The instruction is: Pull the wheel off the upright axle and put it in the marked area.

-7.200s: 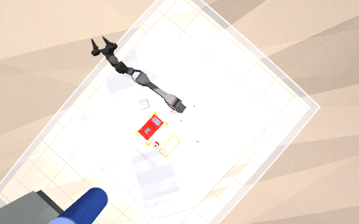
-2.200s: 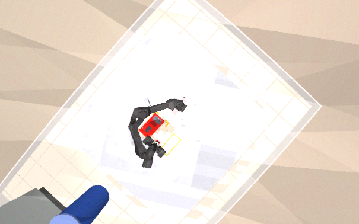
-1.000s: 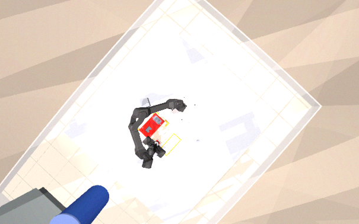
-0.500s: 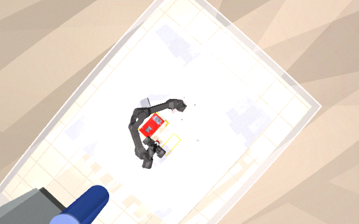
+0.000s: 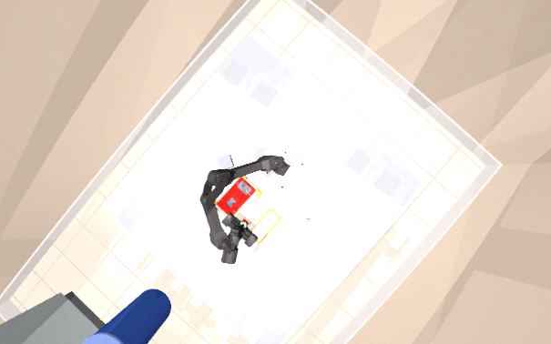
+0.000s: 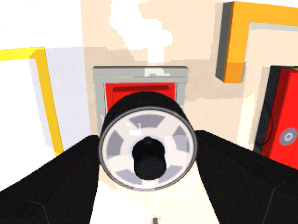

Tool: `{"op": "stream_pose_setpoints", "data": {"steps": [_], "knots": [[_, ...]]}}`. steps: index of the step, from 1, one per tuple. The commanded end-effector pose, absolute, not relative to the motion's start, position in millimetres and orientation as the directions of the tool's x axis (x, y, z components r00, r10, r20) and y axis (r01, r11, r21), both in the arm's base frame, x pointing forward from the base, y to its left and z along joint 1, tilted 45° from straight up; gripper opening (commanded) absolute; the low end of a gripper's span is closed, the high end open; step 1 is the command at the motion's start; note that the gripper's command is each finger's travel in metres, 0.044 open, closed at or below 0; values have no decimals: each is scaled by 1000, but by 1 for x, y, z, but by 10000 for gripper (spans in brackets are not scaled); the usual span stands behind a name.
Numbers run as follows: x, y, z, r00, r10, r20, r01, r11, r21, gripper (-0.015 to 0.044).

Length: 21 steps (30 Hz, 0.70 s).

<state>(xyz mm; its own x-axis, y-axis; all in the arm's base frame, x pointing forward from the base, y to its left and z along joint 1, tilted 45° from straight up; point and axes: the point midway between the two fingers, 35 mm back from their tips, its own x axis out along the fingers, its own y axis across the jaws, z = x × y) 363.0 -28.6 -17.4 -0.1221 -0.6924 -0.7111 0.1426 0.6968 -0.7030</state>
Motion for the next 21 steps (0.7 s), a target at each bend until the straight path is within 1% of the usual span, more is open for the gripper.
{"op": "stream_pose_setpoints", "data": {"steps": [1, 21], "knots": [[364, -18, -10, -105, -692, -714, 132, 702, -699, 0], [365, -14, -5, -104, -692, -714, 132, 702, -700, 0]]}}
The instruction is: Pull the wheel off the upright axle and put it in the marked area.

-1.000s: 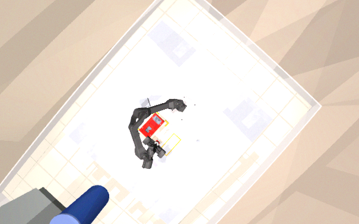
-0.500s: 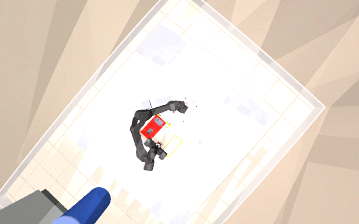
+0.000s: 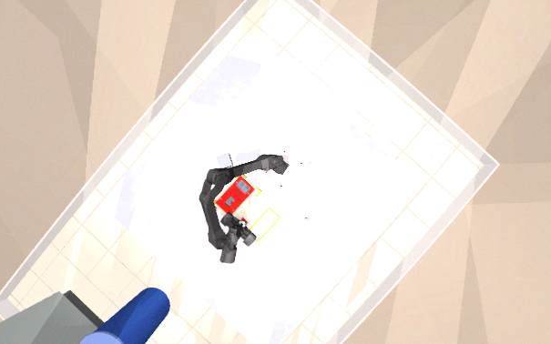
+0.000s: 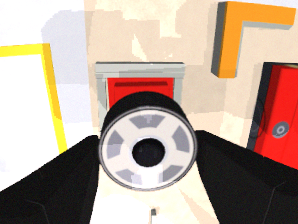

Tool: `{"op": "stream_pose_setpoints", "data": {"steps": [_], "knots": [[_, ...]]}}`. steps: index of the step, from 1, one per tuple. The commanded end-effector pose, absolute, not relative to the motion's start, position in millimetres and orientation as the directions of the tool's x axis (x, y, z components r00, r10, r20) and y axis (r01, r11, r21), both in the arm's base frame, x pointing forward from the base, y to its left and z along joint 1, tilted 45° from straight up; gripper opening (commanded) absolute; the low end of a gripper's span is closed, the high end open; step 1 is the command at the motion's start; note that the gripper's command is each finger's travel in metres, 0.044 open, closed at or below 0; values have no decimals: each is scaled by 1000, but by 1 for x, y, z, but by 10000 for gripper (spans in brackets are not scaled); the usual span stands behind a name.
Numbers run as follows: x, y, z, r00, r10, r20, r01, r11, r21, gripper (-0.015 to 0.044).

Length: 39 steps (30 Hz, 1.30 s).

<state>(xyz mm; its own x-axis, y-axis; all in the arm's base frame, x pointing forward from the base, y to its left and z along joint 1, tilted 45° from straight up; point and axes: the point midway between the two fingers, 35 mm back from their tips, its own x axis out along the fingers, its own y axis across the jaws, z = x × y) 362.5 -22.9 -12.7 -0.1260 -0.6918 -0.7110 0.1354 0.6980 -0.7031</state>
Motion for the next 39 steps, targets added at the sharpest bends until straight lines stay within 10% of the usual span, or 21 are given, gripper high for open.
{"op": "stream_pose_setpoints", "data": {"steps": [1, 39], "knots": [[365, -13, -5, -104, -692, -714, 132, 702, -700, 0], [366, -2, 7, -101, -693, -714, 130, 702, -700, 0]]}}
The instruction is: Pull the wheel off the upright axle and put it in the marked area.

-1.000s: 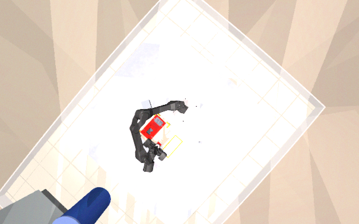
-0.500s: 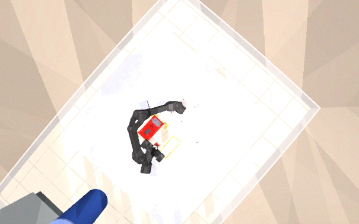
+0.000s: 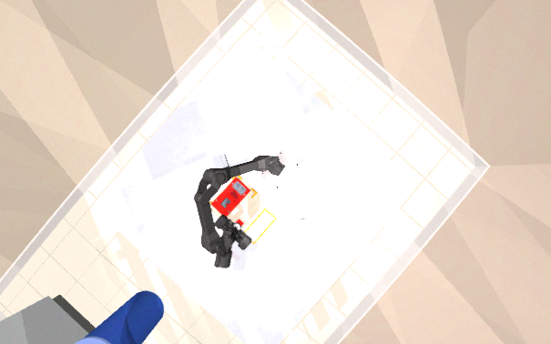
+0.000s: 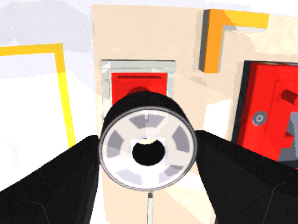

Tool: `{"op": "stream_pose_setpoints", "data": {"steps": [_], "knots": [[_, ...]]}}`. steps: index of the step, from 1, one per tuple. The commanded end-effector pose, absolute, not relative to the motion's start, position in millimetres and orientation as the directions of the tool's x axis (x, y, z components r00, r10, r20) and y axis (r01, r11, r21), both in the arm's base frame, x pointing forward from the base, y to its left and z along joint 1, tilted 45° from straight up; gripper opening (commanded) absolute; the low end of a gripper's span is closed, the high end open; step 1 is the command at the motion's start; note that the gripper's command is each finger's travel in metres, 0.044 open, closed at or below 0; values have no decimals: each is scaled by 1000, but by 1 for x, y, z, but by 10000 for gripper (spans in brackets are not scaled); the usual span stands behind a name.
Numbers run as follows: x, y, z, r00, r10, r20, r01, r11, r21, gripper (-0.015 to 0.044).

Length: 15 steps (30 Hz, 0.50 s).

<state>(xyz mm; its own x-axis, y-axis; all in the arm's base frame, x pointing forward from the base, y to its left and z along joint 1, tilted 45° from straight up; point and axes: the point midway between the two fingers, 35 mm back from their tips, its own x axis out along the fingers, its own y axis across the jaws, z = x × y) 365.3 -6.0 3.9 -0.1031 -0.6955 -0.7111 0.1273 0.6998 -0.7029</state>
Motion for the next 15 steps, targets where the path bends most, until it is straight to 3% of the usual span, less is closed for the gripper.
{"op": "stream_pose_setpoints", "data": {"steps": [1, 15], "knots": [[367, 0, 9, -101, -693, -714, 130, 702, -700, 0], [363, 28, 13, -99, -691, -716, 128, 705, -698, 0]]}}
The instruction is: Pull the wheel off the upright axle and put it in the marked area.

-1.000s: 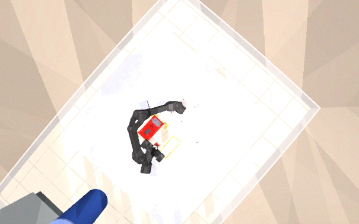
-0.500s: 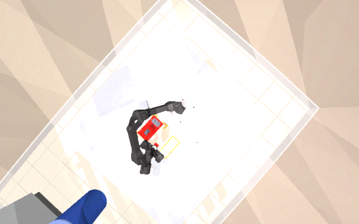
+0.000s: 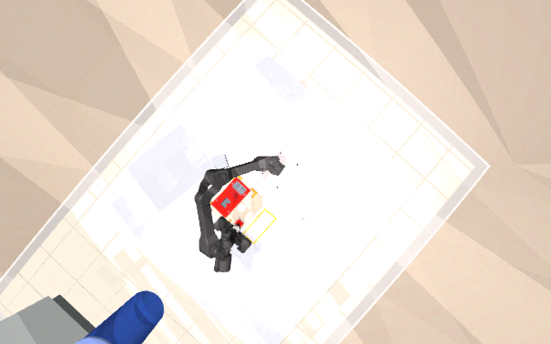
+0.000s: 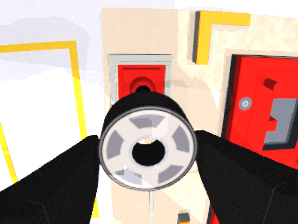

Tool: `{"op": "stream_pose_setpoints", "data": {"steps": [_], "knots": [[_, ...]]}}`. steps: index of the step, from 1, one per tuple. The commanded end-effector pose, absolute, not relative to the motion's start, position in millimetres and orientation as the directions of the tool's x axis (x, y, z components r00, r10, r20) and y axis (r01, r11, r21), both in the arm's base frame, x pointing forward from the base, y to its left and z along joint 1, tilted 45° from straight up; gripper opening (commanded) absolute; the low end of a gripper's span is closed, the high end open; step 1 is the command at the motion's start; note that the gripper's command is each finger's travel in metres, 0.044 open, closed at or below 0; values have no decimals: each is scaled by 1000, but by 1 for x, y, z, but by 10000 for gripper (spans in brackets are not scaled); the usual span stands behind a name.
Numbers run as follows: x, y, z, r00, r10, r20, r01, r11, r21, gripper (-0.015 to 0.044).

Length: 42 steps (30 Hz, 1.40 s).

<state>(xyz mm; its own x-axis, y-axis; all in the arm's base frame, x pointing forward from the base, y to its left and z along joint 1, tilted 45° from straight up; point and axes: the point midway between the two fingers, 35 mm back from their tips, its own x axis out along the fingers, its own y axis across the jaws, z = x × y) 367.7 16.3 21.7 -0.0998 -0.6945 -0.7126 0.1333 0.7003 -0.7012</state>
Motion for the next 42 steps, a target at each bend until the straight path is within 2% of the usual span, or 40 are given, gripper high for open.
{"op": "stream_pose_setpoints", "data": {"steps": [1, 18, 31, 42], "knots": [[361, 32, 9, -99, -690, -717, 128, 705, -697, 0], [323, 95, -38, -102, -689, -718, 130, 706, -696, 0], [322, 79, -55, -101, -689, -718, 130, 706, -696, 0], [317, 36, -99, -101, -690, -717, 130, 705, -697, 0]]}}
